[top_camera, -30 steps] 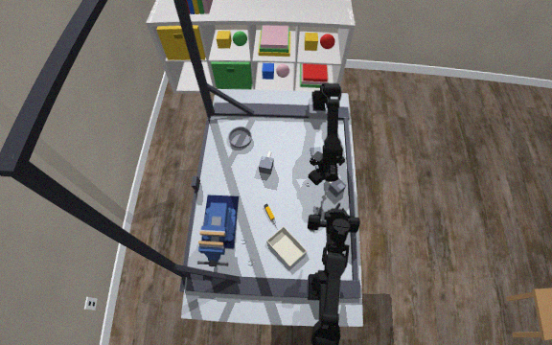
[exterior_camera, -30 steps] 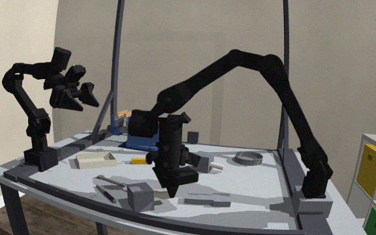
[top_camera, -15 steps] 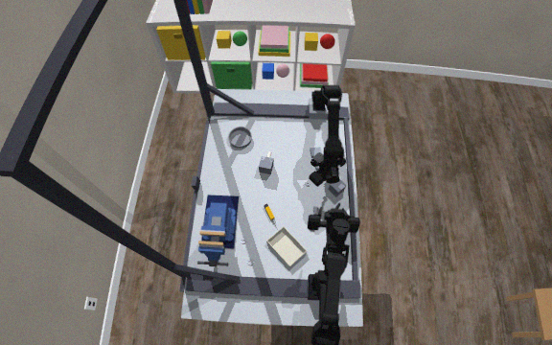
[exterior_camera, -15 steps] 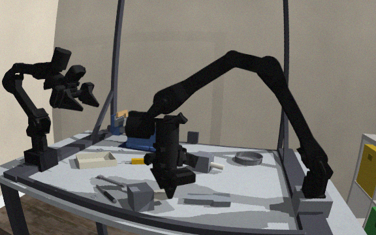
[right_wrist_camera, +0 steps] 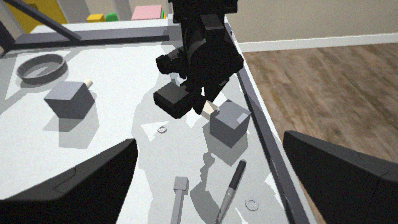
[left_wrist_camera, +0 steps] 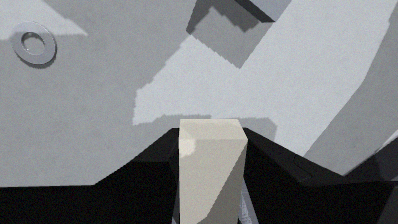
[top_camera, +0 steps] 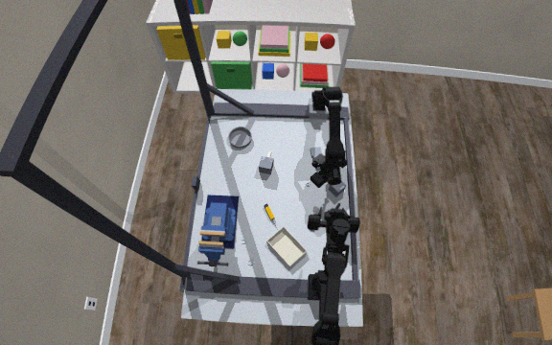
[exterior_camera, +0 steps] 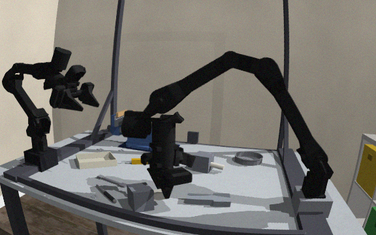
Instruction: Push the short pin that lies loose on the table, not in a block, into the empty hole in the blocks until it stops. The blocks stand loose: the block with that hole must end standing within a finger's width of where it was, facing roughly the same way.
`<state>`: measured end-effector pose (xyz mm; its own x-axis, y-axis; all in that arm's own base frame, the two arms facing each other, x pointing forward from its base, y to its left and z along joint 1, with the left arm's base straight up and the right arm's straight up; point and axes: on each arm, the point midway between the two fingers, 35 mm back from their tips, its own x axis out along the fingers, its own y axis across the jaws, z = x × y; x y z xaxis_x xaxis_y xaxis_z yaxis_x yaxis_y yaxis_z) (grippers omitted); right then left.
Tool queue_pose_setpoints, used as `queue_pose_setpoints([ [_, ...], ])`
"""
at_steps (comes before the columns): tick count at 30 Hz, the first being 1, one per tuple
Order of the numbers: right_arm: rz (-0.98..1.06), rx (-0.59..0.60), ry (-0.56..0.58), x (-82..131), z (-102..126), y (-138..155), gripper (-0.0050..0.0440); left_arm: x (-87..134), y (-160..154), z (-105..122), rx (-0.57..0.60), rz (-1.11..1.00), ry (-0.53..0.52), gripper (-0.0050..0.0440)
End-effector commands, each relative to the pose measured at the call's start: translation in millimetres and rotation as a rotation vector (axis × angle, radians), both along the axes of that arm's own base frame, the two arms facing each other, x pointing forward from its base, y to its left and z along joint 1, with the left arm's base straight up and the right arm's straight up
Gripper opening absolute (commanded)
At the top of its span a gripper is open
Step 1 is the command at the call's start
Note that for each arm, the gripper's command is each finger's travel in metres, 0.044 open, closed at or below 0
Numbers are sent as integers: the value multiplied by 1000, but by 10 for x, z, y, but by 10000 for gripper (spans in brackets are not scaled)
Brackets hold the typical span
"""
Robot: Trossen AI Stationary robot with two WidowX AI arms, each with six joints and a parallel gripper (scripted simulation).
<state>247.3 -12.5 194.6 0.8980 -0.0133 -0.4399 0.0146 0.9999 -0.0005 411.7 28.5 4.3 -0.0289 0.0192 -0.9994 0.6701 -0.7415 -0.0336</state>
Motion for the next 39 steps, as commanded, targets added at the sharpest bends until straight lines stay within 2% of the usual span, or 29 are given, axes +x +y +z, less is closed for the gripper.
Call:
queue_pose_setpoints([
  [1,2,-1,-15,-1,63,2,400,98,50,127,-2,5,-39,101],
  [7,2,-1,-15,-1,63,2,400,118,53,209,-6,27,-73,101],
  [13,2,-1,-15,-1,63,2,400,144,72,100,-6,22,-50,101],
  [18,2,-1,-15,-1,63,2,400,162,87,156,-6,20,-60,101],
  [24,2,-1,-15,-1,63,2,400,135,97,88,-6,20,-44,101],
  [30,2,-1,-15,-1,63,2,400,176,118,164,7,-3,-58,101],
  [39,2,-1,-15,-1,63,2,400,146,135,107,6,0,-45,101],
])
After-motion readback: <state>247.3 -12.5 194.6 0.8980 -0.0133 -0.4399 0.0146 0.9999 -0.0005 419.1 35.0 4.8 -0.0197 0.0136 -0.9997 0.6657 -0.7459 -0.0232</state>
